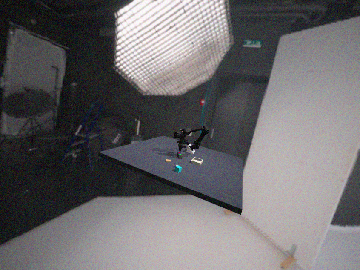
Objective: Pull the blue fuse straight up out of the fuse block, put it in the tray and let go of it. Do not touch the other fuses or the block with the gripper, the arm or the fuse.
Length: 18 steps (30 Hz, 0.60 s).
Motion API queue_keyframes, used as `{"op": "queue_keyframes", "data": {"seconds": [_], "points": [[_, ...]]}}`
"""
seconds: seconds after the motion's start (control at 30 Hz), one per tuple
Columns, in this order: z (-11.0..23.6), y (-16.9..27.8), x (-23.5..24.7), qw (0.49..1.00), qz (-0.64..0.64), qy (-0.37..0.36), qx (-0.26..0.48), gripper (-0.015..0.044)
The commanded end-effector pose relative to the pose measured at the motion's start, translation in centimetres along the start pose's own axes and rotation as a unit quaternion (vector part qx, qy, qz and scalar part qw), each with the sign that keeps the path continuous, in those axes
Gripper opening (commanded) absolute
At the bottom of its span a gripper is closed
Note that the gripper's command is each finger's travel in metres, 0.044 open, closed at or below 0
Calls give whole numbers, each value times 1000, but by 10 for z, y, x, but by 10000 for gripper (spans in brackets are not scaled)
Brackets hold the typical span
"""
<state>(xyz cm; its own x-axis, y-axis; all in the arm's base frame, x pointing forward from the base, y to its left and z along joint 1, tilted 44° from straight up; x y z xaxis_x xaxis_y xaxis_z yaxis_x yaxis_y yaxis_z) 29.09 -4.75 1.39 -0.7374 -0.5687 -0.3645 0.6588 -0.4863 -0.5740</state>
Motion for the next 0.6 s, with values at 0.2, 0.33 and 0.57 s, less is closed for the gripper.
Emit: {"op": "queue_keyframes", "data": {"seconds": [0.2,0.33,0.57], "points": [[-10,0,0,1000,-3,2,-2,74],[-14,0,0,1000,-3,2,-2,74],[-18,0,0,1000,-3,2,-2,74]]}}
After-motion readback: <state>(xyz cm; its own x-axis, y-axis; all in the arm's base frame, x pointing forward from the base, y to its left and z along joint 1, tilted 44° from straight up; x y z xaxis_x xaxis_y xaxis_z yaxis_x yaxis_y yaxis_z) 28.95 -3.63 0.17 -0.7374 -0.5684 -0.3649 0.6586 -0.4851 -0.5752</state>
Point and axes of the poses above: the point midway between the two fingers, 35 mm back from their tips, its own z axis back along the fingers, its own x axis across the jaws, y = z × x, the point moved 4 cm from there along z, back along the fingers, and after that the axes turned 2 degrees about z, right-handed, at the moved point
